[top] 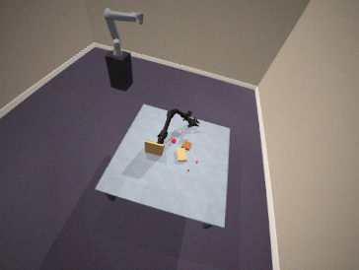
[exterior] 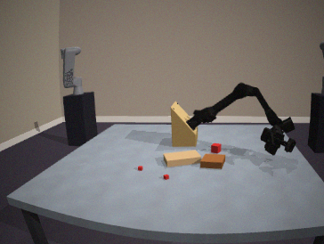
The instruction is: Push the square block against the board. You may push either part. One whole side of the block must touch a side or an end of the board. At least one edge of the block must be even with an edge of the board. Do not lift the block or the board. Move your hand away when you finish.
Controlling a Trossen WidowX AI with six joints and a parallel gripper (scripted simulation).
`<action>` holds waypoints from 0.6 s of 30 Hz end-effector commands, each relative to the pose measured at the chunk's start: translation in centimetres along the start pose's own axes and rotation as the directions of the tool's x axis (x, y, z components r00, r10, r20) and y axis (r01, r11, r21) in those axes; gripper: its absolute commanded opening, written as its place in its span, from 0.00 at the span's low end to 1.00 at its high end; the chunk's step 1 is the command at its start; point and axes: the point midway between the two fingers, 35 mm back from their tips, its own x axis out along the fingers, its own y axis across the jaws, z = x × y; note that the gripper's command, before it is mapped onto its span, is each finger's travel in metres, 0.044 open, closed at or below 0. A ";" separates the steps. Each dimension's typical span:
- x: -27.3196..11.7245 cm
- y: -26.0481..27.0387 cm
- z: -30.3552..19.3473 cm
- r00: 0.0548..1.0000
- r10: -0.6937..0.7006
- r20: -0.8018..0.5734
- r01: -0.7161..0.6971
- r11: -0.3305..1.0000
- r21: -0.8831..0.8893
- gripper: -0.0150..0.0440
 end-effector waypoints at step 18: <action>2.4 4.6 2.2 0.988 0.046 0.149 -0.076 0.977 0.201 0.25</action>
